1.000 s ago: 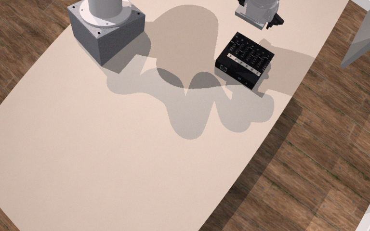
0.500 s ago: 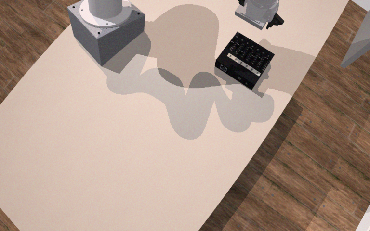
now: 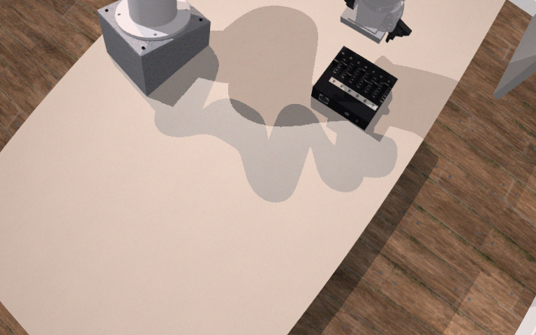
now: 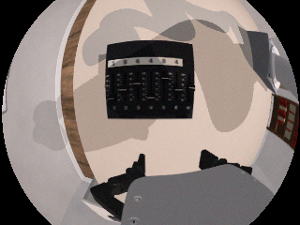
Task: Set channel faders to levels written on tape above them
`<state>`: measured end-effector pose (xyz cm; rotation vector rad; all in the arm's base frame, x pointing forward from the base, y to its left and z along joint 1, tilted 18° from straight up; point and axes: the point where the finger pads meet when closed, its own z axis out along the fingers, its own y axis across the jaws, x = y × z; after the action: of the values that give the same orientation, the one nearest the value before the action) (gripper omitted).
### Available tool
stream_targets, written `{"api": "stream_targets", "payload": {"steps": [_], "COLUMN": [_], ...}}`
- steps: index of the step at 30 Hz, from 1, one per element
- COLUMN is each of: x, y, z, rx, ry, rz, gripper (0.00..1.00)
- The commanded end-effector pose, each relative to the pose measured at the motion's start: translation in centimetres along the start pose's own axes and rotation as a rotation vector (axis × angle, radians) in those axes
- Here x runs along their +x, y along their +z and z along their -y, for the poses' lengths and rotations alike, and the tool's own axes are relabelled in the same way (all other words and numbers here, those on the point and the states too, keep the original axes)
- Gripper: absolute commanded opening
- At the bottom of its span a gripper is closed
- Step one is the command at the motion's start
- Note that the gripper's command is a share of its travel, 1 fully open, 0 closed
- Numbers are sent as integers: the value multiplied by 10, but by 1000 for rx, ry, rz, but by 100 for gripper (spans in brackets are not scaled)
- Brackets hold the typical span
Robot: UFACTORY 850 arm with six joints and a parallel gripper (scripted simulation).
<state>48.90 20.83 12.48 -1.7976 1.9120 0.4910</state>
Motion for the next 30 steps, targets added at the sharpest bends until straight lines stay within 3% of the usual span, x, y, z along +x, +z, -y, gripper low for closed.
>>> {"api": "stream_targets", "payload": {"steps": [1,12,16,18,20,23,25,30], "x": [0,4,33,33,55,66,83,94], "y": [-1,-4,-34,-34,-56,-67,-85,-96], "z": [1,2,10,10,18,22,29,34], "rx": [1,-3,-20,-20,-18,-13,-1,9], "ry": [-1,1,12,12,20,23,29,32], "rz": [0,-11,-98,-98,-164,-196,-249,-280], "gripper": [100,100,100,100,100,100,100,100]}}
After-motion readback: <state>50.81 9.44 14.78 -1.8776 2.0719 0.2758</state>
